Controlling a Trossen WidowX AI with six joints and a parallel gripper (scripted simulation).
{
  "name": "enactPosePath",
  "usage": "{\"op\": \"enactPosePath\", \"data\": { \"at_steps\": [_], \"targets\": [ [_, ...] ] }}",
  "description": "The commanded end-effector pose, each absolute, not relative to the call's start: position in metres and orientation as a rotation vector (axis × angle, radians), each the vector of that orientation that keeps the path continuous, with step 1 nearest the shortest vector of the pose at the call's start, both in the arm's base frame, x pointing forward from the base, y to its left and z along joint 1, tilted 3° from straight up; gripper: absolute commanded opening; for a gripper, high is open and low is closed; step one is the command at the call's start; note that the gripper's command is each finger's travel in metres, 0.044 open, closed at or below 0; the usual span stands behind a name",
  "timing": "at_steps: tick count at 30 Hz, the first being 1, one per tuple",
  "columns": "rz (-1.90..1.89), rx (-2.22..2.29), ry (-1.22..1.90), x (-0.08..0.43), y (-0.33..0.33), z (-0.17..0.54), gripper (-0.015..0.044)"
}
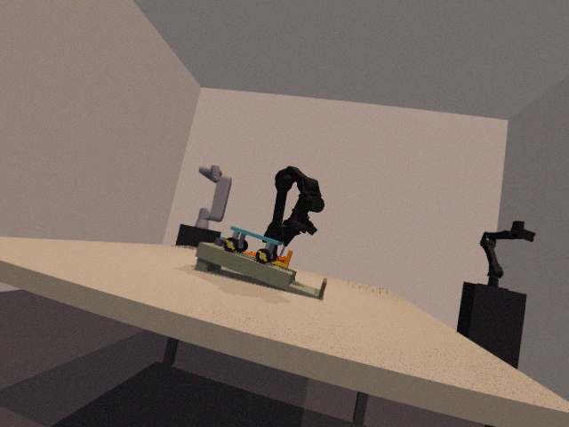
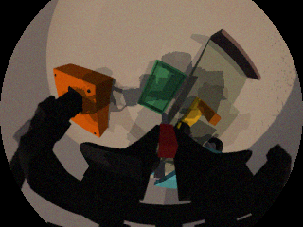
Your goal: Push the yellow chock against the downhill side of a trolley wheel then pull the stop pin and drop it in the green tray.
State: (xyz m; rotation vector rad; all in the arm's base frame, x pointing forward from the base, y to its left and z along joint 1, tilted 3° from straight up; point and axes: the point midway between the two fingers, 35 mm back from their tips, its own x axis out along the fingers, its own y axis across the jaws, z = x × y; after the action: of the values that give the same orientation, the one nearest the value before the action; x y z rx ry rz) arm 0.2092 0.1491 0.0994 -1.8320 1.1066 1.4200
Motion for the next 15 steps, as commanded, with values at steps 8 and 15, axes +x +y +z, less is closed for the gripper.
{"op": "enactPosePath", "data": {
  "at_steps": [8,15],
  "targets": [
    [1.698,-1.997,0.855,0.2079,0.146,0.099,0.0],
    [1.872,-2.098,0.658,0.2083,0.1445,0.0991,0.0]
  ]
}}
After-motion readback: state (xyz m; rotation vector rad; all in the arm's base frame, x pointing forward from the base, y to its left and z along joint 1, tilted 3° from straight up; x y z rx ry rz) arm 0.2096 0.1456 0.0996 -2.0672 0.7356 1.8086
